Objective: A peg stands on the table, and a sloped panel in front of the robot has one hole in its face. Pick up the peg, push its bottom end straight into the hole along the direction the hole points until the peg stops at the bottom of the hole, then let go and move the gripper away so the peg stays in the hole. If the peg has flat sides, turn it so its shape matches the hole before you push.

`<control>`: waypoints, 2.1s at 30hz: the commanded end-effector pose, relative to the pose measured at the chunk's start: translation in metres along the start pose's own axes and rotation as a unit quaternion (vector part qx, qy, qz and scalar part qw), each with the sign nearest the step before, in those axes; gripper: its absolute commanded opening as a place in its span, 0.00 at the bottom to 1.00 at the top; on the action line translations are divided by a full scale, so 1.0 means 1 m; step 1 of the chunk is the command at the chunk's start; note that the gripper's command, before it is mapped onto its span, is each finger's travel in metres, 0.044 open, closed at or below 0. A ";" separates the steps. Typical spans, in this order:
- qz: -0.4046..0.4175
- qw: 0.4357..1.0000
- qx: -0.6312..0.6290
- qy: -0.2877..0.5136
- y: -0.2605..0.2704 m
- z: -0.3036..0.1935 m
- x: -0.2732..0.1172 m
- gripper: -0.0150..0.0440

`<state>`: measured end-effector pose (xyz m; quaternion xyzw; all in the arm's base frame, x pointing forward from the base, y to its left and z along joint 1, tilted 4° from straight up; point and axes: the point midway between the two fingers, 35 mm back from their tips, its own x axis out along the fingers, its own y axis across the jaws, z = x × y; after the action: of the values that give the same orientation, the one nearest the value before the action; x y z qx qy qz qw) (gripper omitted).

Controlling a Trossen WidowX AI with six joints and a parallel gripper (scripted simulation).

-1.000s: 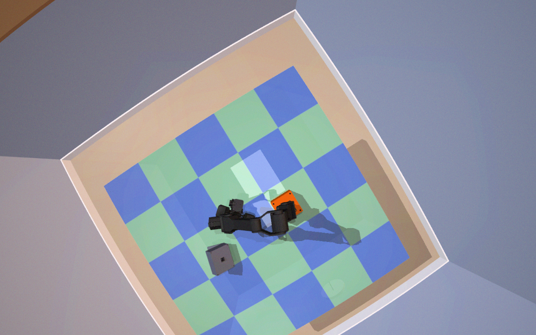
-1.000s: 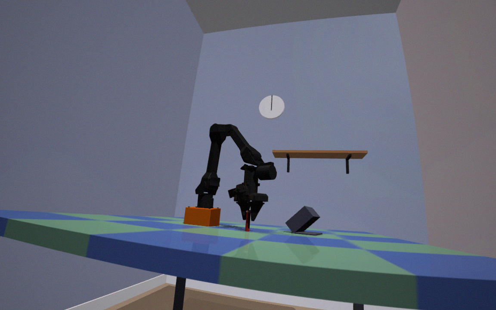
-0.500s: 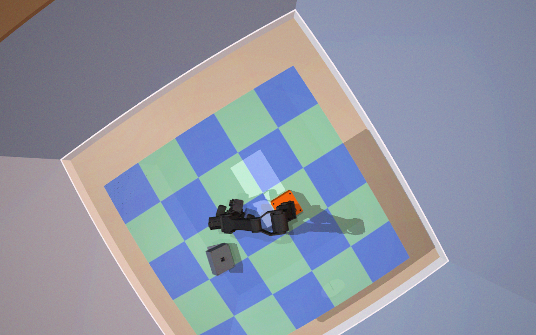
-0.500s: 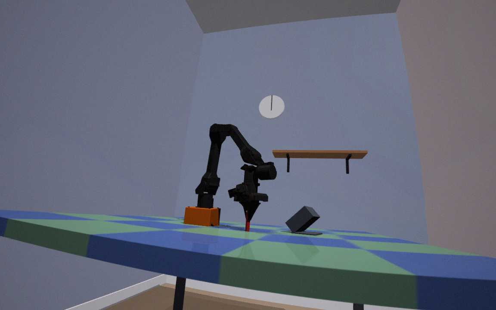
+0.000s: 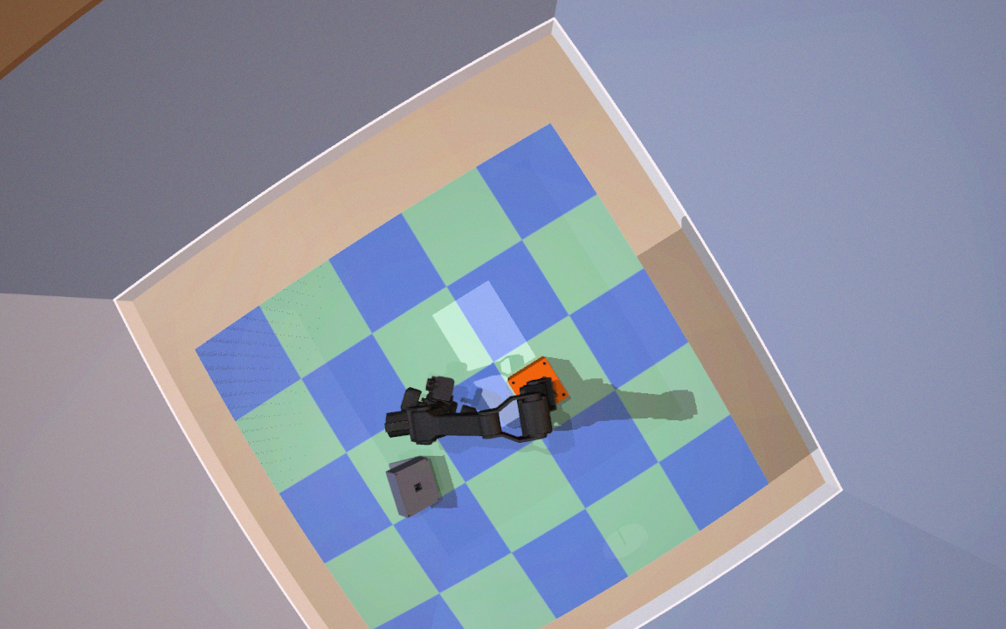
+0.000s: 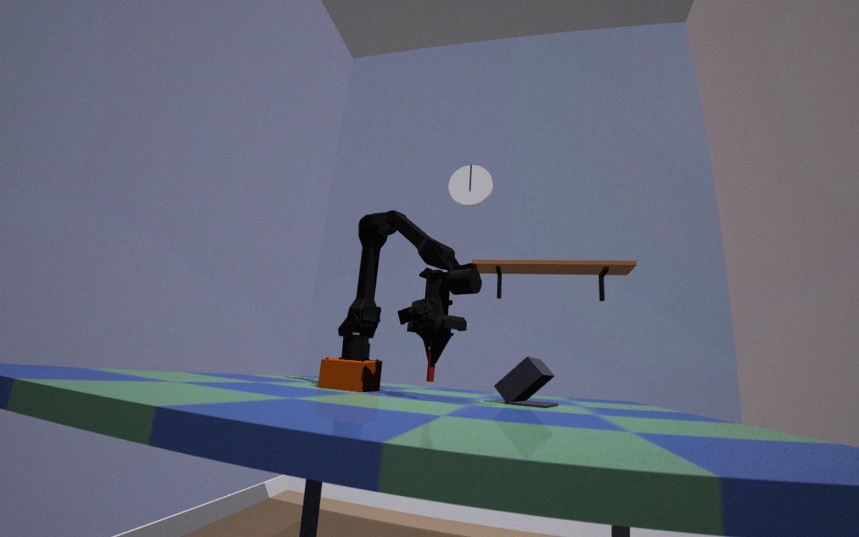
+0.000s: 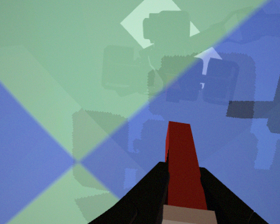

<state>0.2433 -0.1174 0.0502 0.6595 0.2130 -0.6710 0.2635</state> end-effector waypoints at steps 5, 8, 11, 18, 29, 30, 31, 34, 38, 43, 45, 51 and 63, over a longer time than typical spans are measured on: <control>0.005 1.000 0.001 -0.001 -0.001 -0.001 -0.036 0.25; 0.005 1.000 0.001 -0.001 -0.002 -0.001 -0.039 0.25; 0.008 1.000 -0.002 -0.001 -0.002 -0.003 -0.039 0.25; 0.023 1.000 -0.017 -0.003 -0.002 -0.010 -0.039 0.25; 0.046 0.998 -0.039 -0.004 -0.002 -0.023 -0.039 0.25; 0.048 0.998 -0.041 -0.004 -0.002 -0.024 -0.040 0.25; 0.051 0.998 -0.043 -0.004 -0.002 -0.025 -0.040 0.25; 0.057 0.997 -0.049 -0.005 -0.003 -0.028 -0.040 0.25; 0.066 0.996 -0.057 -0.004 -0.003 -0.033 -0.040 0.25; 0.076 0.995 -0.067 -0.004 -0.004 -0.038 -0.040 0.25; 0.081 0.994 -0.071 -0.004 -0.004 -0.041 -0.041 0.25; 0.094 0.992 -0.082 -0.003 -0.005 -0.048 -0.041 0.25; 0.119 0.987 -0.104 0.000 -0.008 -0.062 -0.043 0.25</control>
<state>0.2838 -0.0705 0.0887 0.6487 0.2060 -0.6126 0.4018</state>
